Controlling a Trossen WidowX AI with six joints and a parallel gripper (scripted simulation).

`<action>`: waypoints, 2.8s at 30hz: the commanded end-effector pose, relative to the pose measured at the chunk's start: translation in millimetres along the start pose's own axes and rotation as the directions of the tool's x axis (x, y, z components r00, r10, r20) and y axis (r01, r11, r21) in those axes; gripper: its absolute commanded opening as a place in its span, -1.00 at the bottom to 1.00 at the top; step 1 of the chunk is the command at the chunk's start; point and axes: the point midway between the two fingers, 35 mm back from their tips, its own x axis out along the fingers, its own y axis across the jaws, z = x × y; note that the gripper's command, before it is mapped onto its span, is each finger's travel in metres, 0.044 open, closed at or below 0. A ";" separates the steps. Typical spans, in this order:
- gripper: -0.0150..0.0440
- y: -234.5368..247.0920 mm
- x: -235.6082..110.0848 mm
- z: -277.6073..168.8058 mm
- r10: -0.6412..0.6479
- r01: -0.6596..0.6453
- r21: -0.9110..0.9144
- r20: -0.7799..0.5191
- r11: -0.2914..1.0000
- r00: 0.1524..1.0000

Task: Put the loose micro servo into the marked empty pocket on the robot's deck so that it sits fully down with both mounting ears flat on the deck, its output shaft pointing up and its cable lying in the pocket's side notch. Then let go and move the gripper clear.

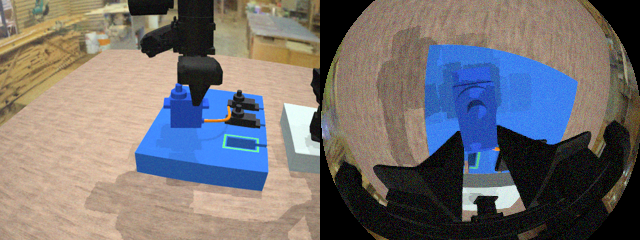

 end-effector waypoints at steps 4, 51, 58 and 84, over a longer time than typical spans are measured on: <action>-0.49 0.7 -0.3 0.1 0.004 -0.004 0.228 0.000 0.974 1.000; -0.49 27.0 14.5 -106.5 0.007 -0.004 0.234 -0.008 0.972 1.000; -0.49 27.2 20.1 -106.9 0.007 -0.005 0.234 -0.008 0.972 1.000; -0.49 27.3 35.2 -107.0 0.007 -0.005 0.234 -0.008 0.972 1.000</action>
